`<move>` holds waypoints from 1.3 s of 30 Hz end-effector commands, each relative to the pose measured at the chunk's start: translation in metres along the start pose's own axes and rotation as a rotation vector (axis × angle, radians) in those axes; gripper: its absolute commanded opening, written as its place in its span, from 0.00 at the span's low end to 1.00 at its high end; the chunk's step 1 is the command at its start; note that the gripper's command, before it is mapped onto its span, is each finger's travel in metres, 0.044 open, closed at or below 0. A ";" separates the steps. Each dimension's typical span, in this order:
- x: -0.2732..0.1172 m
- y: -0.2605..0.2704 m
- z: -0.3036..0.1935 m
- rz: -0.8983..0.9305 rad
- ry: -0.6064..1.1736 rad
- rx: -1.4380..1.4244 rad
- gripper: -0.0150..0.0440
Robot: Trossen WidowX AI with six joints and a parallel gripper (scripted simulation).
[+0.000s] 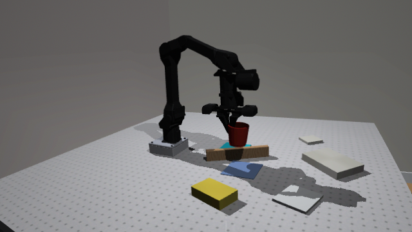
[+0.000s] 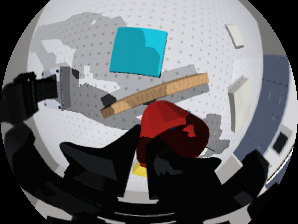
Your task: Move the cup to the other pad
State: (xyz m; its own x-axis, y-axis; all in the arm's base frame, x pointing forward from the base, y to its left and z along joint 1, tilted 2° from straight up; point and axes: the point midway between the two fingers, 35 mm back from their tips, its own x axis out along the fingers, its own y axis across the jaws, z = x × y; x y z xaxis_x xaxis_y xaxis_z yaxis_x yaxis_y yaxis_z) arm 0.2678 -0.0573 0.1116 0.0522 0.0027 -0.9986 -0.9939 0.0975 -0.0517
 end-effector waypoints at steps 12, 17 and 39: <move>-0.001 0.014 0.029 0.001 0.000 0.004 0.25; -0.001 0.018 0.038 0.001 -0.001 0.004 0.25; -0.002 0.037 0.075 0.003 -0.004 0.004 0.25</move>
State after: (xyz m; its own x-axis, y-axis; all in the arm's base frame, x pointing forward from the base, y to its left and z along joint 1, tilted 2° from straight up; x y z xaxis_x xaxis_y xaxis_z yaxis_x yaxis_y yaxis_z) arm 0.2422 0.0165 0.1129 0.0524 0.0097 -0.9986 -0.9939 0.0976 -0.0512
